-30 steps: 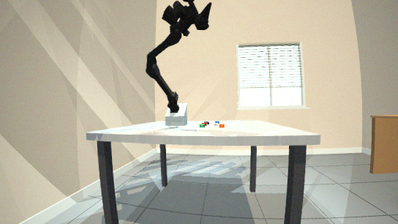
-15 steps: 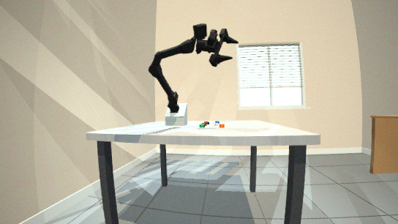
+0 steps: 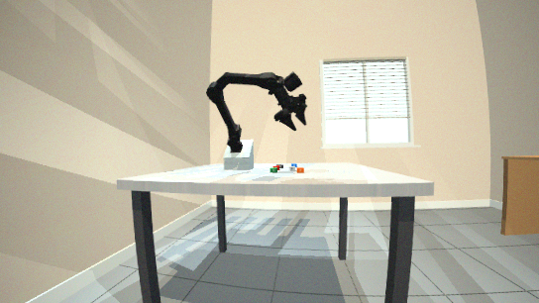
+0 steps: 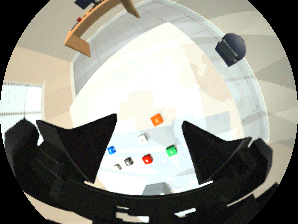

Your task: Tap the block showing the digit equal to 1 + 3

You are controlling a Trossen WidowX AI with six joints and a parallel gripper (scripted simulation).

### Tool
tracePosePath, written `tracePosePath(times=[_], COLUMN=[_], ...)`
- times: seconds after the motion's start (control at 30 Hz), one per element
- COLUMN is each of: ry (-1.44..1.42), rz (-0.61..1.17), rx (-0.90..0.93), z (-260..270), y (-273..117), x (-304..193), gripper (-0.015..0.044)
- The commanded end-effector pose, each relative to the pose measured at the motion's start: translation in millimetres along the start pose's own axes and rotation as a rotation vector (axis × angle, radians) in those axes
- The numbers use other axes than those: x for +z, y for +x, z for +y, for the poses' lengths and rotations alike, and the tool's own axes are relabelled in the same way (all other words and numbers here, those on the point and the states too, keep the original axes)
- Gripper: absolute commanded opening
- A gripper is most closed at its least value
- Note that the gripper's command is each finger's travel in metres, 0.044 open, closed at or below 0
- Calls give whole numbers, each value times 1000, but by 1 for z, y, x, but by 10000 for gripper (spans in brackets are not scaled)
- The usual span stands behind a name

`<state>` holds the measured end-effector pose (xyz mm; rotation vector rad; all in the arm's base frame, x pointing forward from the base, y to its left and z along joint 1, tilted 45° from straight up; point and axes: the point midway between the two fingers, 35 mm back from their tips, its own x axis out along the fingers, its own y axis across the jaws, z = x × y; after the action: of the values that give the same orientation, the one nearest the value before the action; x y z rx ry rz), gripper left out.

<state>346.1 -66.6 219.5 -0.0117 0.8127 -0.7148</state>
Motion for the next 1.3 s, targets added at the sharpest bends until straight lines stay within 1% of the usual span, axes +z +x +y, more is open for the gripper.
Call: tracePosePath(times=[0.0,0.1,0.17,1.17,1.27], ry=[-349,-605,-677,-680,-680], rz=[237,405,452,455,456], rx=[-141,-222,-242,-243,-236], z=[-20,-42,-49,-49,-28], y=[16,16,14,14,18], x=[-73,-116,-127,-127,-140], gripper=[400,400,400,400,400])
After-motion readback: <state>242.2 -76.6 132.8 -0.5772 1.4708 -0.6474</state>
